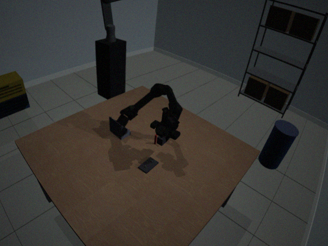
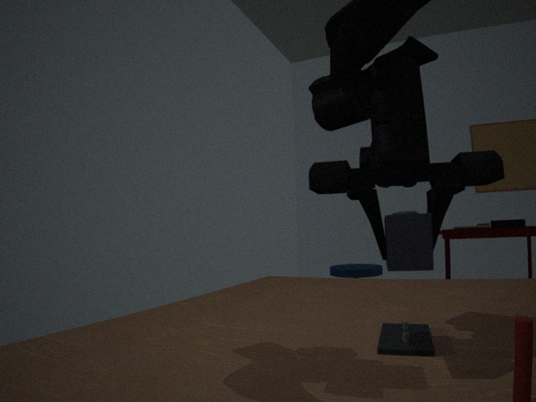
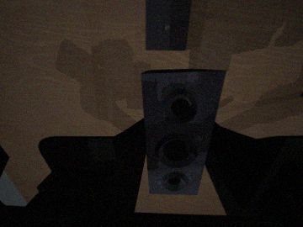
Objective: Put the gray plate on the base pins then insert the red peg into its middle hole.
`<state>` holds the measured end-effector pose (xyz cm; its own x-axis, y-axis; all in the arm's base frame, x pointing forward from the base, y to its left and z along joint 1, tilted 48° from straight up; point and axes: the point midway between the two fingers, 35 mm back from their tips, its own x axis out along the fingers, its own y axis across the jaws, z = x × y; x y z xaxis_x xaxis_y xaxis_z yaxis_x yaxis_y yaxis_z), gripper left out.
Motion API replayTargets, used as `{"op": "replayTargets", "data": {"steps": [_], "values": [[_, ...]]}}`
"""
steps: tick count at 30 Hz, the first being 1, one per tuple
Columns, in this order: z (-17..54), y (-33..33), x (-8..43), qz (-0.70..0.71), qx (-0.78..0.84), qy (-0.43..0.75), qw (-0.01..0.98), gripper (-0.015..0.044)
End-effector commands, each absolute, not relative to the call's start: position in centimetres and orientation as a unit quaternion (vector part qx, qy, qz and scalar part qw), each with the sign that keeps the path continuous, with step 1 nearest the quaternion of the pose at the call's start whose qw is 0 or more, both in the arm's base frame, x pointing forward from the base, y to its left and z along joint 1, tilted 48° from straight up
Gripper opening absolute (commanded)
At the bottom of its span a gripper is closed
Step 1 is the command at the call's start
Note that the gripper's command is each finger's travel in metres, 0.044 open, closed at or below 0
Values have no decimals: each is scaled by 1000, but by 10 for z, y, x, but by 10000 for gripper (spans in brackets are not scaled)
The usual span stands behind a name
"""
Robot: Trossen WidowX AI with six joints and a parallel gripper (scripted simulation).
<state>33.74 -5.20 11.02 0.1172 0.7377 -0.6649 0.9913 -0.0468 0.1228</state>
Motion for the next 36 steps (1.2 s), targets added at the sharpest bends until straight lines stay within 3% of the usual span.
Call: {"op": "replayTargets", "data": {"steps": [1,36], "values": [[99,-58,340,-221,690,625,291,0],[-10,-89,348,-235,696,619,277,0]]}}
